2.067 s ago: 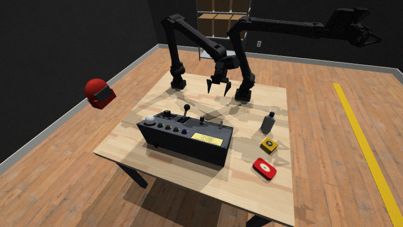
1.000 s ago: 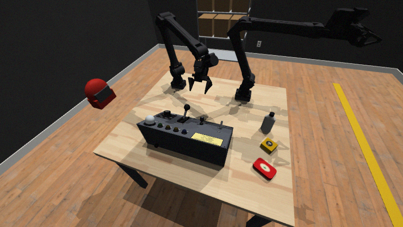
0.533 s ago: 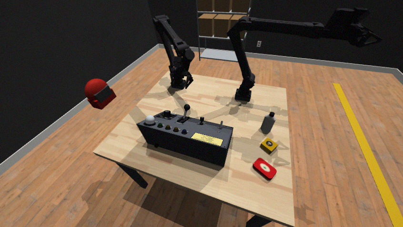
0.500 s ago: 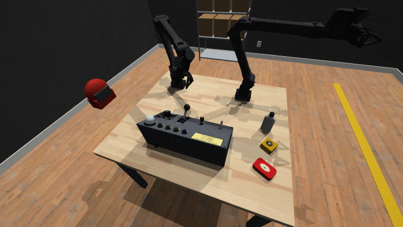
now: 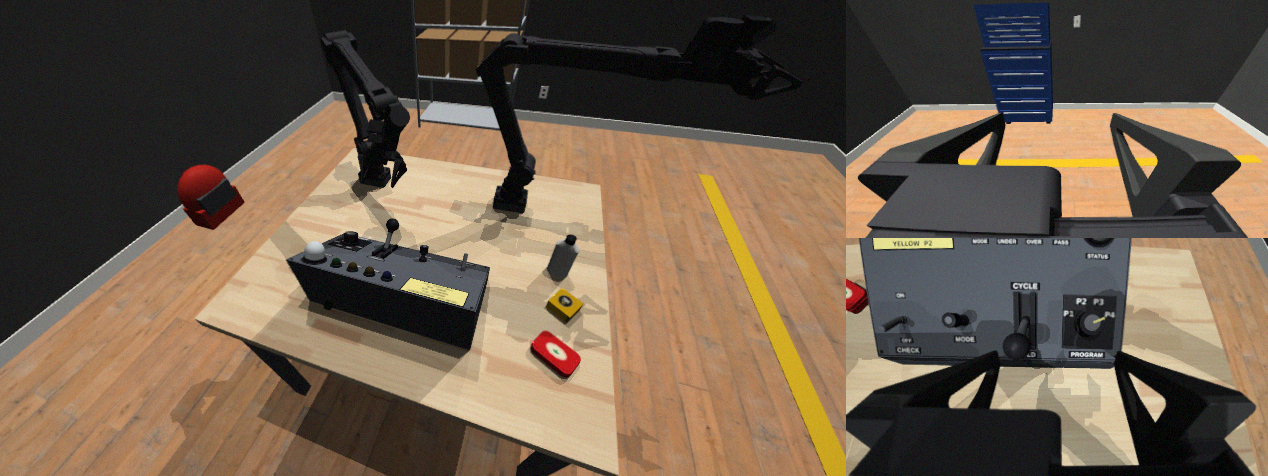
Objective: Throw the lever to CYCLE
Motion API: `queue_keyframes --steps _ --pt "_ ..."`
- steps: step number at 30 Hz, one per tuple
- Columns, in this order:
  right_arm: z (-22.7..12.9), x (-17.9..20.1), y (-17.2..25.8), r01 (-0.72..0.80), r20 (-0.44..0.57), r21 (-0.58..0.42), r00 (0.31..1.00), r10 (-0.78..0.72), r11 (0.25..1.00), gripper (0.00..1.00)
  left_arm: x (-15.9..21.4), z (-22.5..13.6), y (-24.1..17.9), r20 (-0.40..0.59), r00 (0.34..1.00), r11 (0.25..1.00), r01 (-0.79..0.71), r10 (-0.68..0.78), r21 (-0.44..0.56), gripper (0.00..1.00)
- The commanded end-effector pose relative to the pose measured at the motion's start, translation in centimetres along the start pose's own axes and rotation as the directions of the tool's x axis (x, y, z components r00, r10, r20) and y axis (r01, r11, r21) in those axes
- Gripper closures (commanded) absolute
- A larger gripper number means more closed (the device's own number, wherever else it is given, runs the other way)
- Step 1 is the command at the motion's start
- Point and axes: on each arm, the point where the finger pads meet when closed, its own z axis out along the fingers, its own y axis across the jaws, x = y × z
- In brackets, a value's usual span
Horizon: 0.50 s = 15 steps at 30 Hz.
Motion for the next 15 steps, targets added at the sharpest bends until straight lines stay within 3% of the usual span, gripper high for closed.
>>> queue_keyframes --steps 1,15 --pt "-1.19 -4.44 1.19 -0.074 0.066 -0.04 0.995 0.077 0.996 0.0 -2.0 -0.68 0.65 0.031 0.999 1.0 0.009 -0.009 -0.009 0.0" --pt "-1.31 -4.62 1.18 -0.087 0.068 -0.043 0.994 0.09 0.995 0.0 -2.0 -0.68 0.65 0.031 0.999 1.0 0.009 -0.009 -0.009 0.0"
